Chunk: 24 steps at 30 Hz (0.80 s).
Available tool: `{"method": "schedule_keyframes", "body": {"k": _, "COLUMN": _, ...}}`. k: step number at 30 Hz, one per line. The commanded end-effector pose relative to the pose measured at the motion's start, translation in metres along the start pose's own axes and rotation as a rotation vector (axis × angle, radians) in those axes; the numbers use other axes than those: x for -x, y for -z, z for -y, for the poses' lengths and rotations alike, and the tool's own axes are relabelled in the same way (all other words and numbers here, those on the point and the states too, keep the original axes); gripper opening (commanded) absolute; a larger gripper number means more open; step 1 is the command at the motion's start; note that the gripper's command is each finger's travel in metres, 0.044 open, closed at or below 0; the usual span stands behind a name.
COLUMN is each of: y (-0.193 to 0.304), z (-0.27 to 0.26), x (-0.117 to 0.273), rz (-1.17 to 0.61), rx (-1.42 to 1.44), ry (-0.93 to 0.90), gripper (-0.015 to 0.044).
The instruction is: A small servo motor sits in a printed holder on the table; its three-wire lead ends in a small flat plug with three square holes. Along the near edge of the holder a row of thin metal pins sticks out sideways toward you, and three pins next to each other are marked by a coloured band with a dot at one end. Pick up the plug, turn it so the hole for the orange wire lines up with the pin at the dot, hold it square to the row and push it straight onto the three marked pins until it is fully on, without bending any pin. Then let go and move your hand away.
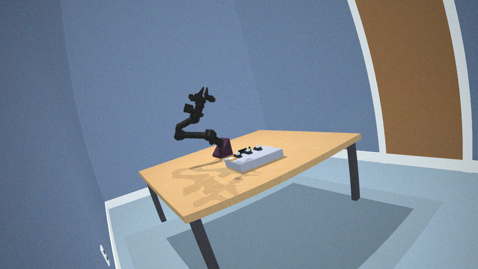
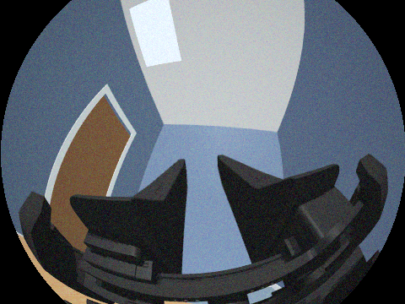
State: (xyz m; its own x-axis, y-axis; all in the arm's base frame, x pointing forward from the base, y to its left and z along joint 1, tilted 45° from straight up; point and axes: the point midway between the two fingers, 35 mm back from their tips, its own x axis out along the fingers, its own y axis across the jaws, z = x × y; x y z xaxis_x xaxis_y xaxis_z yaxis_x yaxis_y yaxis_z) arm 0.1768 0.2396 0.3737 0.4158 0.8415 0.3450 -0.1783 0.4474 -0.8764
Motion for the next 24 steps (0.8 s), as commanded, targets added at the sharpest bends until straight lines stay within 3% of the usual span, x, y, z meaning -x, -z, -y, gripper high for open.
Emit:
{"method": "schedule_keyframes", "body": {"k": 1, "y": 0.019, "z": 0.006, "x": 0.003, "rz": -0.078, "rx": -0.064, "ry": 0.016, "gripper": 0.0115}}
{"method": "schedule_keyframes", "body": {"k": 24, "y": 0.116, "z": 0.040, "x": 0.043, "rz": -0.466, "rx": -0.412, "ry": 0.203, "gripper": 0.0115}}
